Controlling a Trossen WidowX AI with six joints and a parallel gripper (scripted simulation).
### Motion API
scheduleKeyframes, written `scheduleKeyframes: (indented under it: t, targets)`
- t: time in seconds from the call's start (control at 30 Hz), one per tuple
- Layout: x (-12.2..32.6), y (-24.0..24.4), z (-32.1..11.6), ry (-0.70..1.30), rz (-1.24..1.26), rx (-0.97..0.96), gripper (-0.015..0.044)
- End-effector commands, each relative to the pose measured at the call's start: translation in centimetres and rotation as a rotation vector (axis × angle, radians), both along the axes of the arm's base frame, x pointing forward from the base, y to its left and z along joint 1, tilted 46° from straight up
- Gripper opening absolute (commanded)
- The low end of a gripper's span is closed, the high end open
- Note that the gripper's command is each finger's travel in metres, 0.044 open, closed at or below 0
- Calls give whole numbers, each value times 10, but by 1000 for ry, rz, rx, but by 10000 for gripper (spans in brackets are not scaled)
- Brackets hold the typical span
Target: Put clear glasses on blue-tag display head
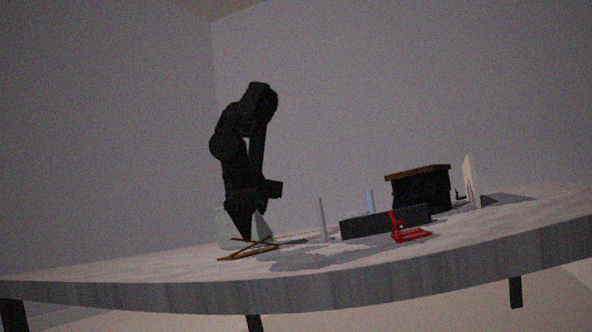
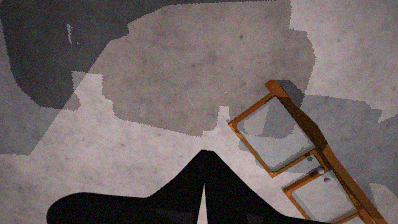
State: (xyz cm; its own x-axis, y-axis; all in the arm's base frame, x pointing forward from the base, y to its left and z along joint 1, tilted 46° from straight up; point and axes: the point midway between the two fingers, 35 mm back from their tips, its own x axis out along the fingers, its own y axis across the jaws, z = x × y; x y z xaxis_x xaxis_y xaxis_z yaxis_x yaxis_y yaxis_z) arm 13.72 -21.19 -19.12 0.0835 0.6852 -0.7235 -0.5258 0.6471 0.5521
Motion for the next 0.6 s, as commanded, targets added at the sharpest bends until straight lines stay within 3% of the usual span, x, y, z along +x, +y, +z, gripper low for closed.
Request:
scheduleKeyframes:
  t: [0.0,0.57]
  targets:
    - [2,-2,-1,-1,-6,1,0]
    - [6,-7,-5,-1,-6,0,0]
